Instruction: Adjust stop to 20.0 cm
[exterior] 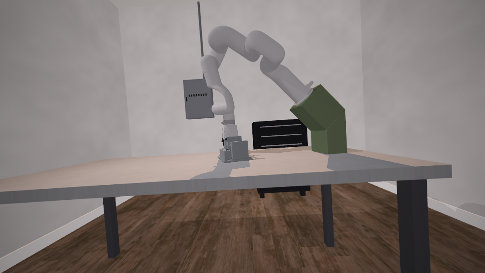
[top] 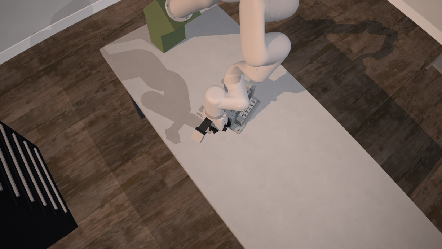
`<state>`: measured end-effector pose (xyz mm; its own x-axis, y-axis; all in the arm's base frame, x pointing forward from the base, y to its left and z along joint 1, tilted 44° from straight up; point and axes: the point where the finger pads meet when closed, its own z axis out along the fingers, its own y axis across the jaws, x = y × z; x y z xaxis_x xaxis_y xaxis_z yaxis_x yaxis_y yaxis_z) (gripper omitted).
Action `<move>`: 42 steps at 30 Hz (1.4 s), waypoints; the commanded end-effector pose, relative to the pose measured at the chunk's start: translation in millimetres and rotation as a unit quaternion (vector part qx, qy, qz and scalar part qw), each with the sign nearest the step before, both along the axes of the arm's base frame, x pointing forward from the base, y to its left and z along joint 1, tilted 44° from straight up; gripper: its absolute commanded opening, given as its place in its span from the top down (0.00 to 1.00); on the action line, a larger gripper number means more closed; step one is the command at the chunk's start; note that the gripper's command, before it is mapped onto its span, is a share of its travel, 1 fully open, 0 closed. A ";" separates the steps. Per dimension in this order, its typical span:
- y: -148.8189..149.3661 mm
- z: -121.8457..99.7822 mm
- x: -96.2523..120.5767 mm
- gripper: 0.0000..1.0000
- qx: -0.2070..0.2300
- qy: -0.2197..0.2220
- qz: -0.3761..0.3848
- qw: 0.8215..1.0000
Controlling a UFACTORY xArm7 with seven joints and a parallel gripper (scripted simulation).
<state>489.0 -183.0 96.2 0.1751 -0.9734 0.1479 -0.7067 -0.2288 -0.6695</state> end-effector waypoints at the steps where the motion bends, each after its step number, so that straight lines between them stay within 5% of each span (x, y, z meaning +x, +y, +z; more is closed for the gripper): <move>1: 1.9 7.3 10.2 0.94 0.000 -0.003 0.000 1.000; 25: 8.4 41.1 17.7 0.94 0.000 -0.003 0.000 1.000; 42: 7.3 62.8 -6.8 0.94 0.000 -0.003 0.000 1.000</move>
<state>487.2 -174.0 157.1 0.1771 -0.9729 0.1489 -0.7005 -0.2309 -0.6753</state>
